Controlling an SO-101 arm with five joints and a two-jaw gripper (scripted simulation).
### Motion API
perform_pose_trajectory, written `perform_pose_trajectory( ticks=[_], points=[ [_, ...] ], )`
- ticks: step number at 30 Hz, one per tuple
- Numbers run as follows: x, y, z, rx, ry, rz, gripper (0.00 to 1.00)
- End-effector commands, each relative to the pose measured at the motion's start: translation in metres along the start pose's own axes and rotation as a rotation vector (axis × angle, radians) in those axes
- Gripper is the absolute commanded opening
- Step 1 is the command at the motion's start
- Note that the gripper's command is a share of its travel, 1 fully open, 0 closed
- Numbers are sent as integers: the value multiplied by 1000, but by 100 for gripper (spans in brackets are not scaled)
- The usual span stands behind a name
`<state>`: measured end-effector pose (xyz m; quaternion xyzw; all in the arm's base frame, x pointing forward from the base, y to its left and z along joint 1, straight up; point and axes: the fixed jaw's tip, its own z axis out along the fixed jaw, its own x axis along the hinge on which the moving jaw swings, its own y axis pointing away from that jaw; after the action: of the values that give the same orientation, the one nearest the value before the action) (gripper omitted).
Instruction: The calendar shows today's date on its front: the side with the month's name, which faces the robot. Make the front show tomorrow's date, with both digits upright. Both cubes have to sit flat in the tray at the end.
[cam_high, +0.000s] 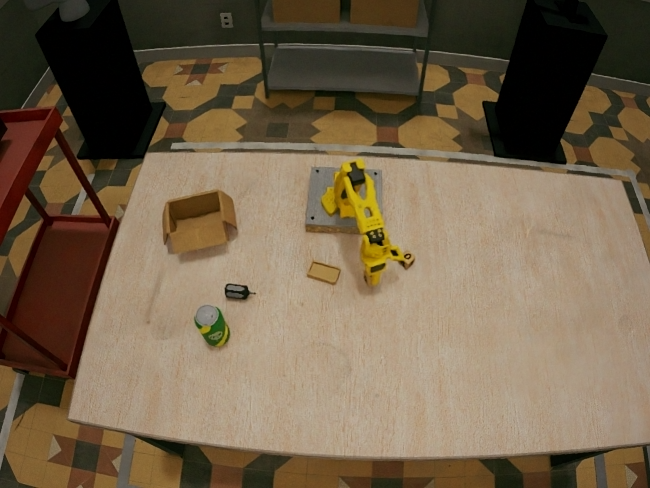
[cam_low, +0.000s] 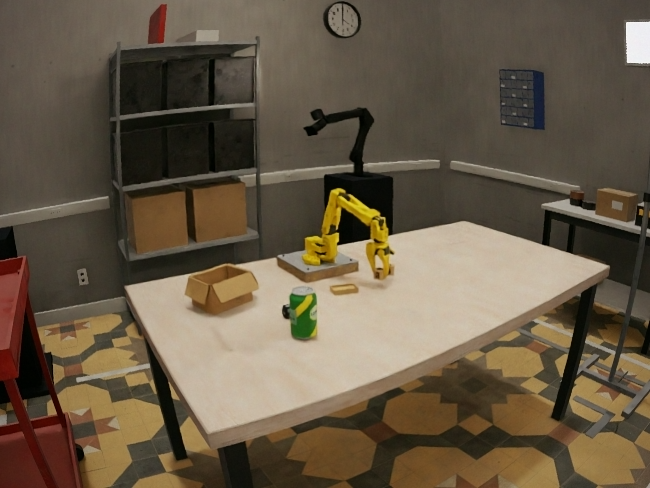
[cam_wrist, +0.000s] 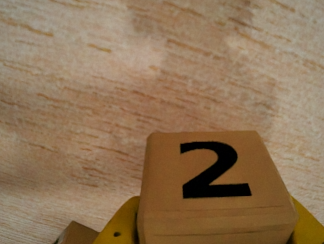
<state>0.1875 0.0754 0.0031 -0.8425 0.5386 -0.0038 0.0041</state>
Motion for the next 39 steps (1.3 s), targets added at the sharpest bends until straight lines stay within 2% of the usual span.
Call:
perform_pose_trajectory(
  ticks=[1,39],
  points=[
    [-2,3,5,-14,-2,-7,0],
    [-2,3,19,-14,-2,-7,0]
  ],
)
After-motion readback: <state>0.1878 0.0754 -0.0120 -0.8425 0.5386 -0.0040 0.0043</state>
